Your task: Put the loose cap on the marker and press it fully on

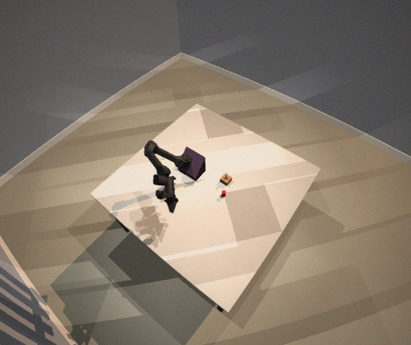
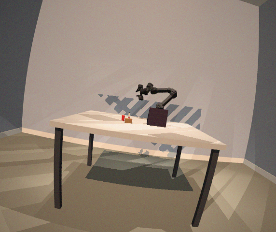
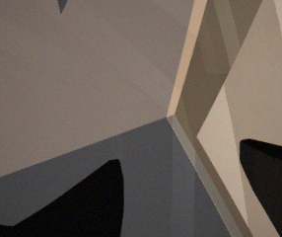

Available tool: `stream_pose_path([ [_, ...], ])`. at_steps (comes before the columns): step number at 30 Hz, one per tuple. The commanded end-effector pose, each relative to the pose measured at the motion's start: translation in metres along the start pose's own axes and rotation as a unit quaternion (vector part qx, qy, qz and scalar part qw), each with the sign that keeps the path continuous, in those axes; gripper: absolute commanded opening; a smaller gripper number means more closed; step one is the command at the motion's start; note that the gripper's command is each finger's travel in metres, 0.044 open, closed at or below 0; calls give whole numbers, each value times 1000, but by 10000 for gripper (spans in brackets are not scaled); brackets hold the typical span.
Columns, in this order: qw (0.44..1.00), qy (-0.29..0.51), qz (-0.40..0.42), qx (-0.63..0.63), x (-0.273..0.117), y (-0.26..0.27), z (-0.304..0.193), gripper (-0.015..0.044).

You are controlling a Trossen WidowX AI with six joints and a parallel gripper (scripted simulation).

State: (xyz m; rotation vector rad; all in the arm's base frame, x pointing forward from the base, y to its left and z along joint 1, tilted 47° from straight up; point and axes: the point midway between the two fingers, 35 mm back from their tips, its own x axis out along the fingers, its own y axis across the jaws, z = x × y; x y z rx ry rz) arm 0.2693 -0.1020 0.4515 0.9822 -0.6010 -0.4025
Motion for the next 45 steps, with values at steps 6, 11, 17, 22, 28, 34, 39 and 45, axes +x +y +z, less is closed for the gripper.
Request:
stream_pose_path([
  [6, 955, 182, -155, -175, 21, -64, -134, 248],
  [11, 882, 286, -223, -302, 3, -108, -205, 248],
  [17, 736, 399, -278, -470, -43, -163, -271, 248],
  [22, 566, 470, -295, -610, -93, -204, -307, 248],
  [28, 342, 508, -282, -739, -146, -237, -326, 248],
  [34, 335, 508, -281, -742, -146, -238, -331, 248],
  [39, 335, 507, -282, -742, -134, -270, -328, 248],
  [45, 335, 507, -282, -742, -130, -280, -328, 248],
])
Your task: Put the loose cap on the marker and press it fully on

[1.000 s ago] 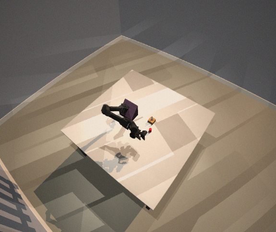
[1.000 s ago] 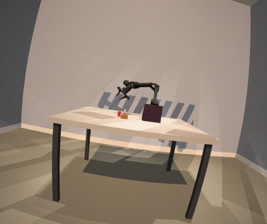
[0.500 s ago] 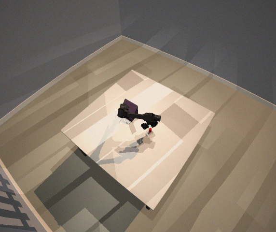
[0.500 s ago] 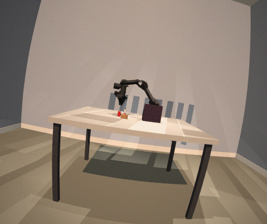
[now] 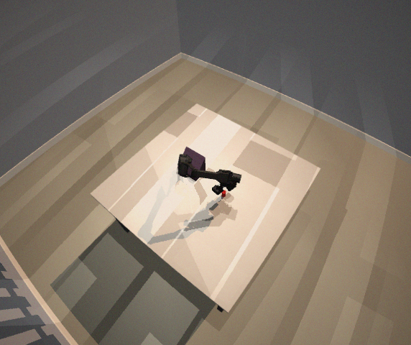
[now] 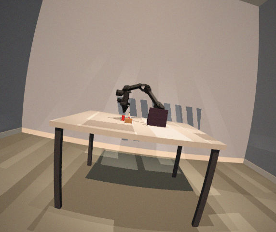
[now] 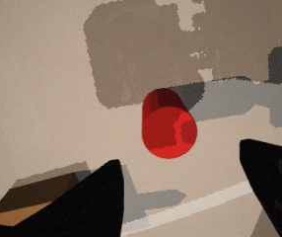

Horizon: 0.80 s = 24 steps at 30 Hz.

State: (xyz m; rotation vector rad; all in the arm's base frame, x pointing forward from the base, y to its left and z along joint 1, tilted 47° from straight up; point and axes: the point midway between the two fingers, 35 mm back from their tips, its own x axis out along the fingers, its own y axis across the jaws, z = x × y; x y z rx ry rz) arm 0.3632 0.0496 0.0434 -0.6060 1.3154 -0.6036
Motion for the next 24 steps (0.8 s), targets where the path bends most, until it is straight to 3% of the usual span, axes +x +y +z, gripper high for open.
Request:
stream_pose_path([
  [1, 1000, -2, -3, -5, 12, 1, 0, 248],
  [24, 1000, -2, -2, -5, 45, 2, 1, 248],
])
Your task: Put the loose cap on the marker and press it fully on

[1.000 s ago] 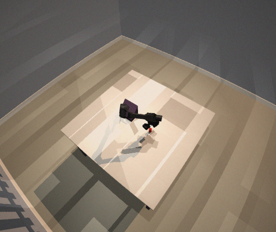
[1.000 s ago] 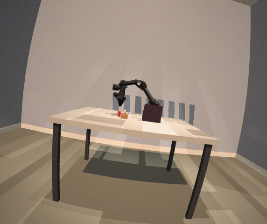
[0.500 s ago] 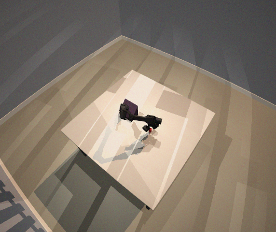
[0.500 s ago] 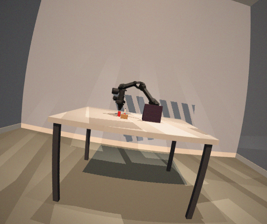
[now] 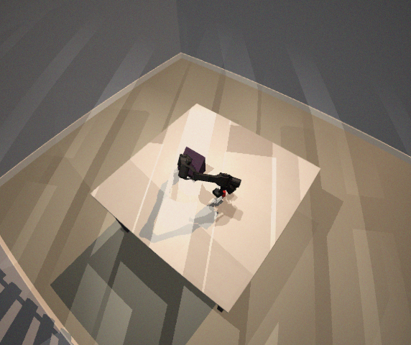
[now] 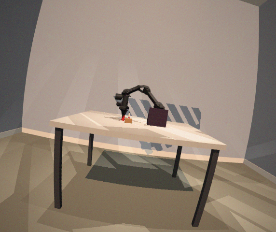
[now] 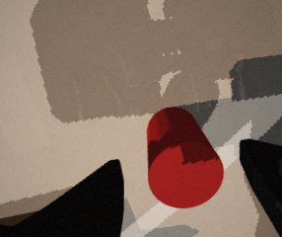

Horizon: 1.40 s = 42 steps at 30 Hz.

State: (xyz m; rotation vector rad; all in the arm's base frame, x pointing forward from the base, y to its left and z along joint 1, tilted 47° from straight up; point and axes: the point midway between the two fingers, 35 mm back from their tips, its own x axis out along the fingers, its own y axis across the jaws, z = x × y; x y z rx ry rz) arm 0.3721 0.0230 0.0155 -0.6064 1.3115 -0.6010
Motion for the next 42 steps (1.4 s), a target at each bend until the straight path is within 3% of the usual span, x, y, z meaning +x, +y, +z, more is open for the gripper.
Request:
stream_pose_path([
  [1, 1000, 0, -3, -5, 7, 0, -2, 248],
  [15, 1000, 0, -4, -5, 27, -1, -2, 248],
  [19, 1000, 0, -4, -5, 27, -1, -2, 143],
  [28, 1000, 0, -4, -5, 27, -1, -2, 83],
  [31, 1000, 0, -4, -5, 22, 0, -2, 4],
  [42, 1000, 0, -3, -5, -13, 1, -1, 0],
])
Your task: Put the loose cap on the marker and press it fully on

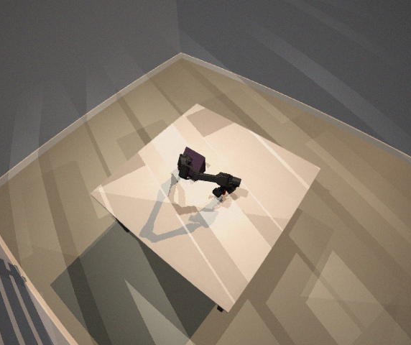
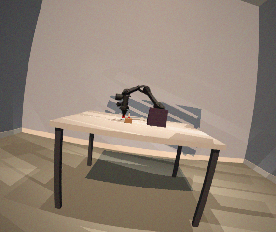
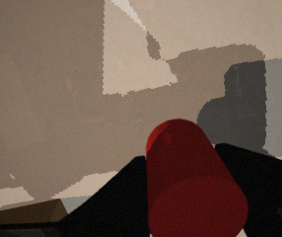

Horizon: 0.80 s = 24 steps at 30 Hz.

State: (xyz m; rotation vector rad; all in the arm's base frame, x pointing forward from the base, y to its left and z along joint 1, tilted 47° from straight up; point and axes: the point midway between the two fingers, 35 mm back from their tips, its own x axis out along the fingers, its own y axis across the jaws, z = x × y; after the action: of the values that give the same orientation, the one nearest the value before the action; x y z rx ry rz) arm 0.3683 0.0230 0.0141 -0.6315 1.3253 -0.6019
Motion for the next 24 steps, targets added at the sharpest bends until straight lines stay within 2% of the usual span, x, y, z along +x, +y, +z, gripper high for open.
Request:
stream_pose_path([
  [1, 1000, -5, 4, 6, -17, 0, 3, 0],
  [13, 1000, -5, 5, 4, -36, 2, 0, 0],
  [24, 1000, -4, 15, -7, -54, 40, -19, 0],
])
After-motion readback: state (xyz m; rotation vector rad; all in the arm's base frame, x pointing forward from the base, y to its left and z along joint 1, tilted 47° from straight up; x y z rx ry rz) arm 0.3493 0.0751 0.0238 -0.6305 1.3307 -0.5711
